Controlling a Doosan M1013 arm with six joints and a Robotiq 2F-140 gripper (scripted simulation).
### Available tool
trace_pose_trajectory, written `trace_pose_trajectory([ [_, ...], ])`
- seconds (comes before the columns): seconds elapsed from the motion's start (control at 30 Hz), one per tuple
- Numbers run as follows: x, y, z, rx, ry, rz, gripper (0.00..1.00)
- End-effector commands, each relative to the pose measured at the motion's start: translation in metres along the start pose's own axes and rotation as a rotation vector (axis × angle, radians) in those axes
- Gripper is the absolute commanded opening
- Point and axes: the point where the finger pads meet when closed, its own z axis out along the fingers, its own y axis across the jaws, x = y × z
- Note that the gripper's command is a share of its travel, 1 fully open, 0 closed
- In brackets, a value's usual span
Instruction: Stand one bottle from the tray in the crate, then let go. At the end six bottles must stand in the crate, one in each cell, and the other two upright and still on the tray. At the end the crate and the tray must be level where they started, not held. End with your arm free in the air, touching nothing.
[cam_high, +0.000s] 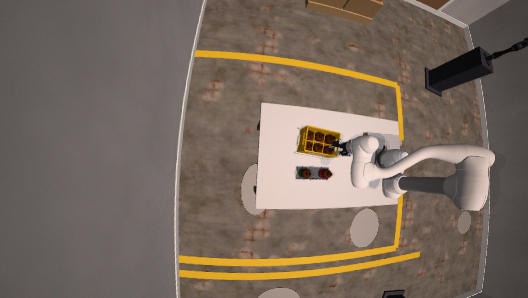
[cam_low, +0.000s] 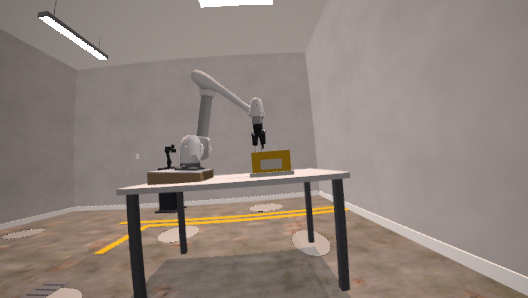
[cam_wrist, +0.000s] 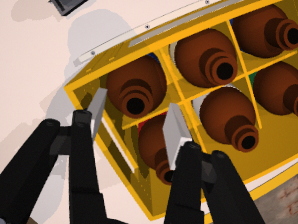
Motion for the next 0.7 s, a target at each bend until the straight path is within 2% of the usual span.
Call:
trace_pose_trajectory([
  [0.0, 0.000, 0.000, -0.011, 0.000, 0.000, 0.000, 0.38],
  [0.67, 0.000, 0.000, -0.050, 0.000, 0.000, 0.000, 0.38],
])
